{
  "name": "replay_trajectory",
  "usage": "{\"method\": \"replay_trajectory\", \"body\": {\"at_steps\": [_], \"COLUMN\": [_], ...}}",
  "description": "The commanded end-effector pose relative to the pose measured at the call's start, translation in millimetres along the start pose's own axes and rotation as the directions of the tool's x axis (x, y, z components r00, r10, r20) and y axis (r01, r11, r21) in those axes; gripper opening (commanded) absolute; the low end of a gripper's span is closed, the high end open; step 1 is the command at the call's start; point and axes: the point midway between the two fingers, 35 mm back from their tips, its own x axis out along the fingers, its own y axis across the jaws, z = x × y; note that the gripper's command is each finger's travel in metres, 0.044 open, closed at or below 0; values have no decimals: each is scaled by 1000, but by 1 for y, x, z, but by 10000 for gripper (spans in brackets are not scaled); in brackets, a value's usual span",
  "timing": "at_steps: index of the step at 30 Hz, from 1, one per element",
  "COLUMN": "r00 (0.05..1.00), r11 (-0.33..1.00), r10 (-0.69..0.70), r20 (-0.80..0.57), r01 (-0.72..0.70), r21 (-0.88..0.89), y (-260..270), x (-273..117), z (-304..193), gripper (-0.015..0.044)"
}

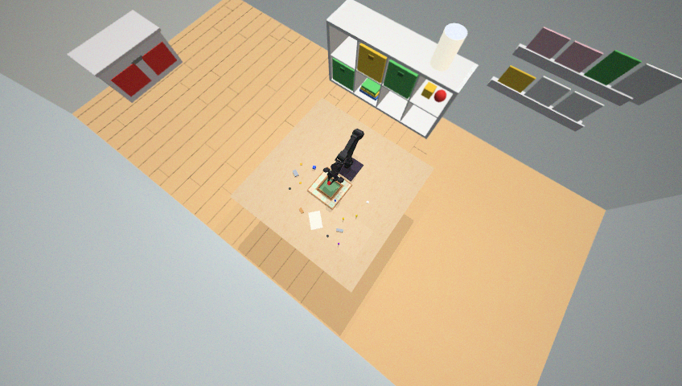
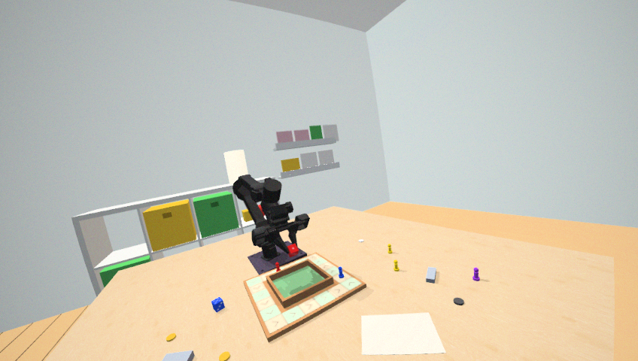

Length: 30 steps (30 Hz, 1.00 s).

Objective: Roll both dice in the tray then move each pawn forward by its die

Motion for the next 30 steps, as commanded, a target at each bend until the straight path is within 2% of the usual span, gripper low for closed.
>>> {"method": "replay_trajectory", "body": {"at_steps": [1, 14, 23, 30], "r00": [1000, 1000, 1000, 1000], "r11": [1000, 1000, 1000, 1000], "r10": [-3, 0, 0, -3], "r20": [7, 2, 2, 7], "r01": [3, 0, 0, 3], "r21": [-5, 0, 0, -5], "y": [-1, 0, 0, 0], "x": [-2, -1, -2, -27], "z": [1, 0, 2, 30], "gripper": [0, 0, 236, 420]}}
